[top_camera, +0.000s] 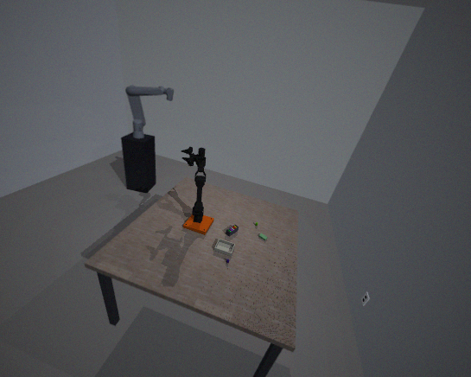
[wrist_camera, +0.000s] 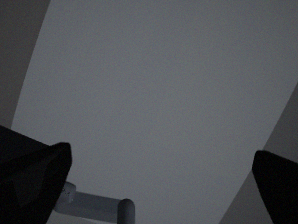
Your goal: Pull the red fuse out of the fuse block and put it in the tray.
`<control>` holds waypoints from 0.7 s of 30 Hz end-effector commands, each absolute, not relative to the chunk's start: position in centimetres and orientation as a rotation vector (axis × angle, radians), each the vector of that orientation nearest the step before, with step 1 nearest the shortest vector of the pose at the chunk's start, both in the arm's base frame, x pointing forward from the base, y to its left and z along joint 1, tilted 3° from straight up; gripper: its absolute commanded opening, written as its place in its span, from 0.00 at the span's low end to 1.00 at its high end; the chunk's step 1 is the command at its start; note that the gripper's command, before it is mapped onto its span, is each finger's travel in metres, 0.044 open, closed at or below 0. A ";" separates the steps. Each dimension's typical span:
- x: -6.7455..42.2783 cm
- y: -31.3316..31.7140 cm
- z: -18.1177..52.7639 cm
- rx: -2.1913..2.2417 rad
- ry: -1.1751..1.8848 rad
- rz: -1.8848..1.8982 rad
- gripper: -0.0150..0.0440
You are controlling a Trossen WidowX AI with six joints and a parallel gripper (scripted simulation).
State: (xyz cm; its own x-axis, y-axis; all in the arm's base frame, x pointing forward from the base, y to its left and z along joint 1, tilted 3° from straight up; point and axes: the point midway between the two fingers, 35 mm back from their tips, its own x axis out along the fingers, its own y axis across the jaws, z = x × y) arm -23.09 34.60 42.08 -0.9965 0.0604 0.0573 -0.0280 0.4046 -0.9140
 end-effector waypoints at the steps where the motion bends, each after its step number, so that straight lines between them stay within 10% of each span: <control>1: -22.9 34.8 42.0 -0.041 -2.551 1.683 0.89; 13: -7.6 44.3 35.5 -0.602 -1.454 2.135 0.37; 21: 5.4 45.4 29.8 -0.722 -0.629 2.068 0.37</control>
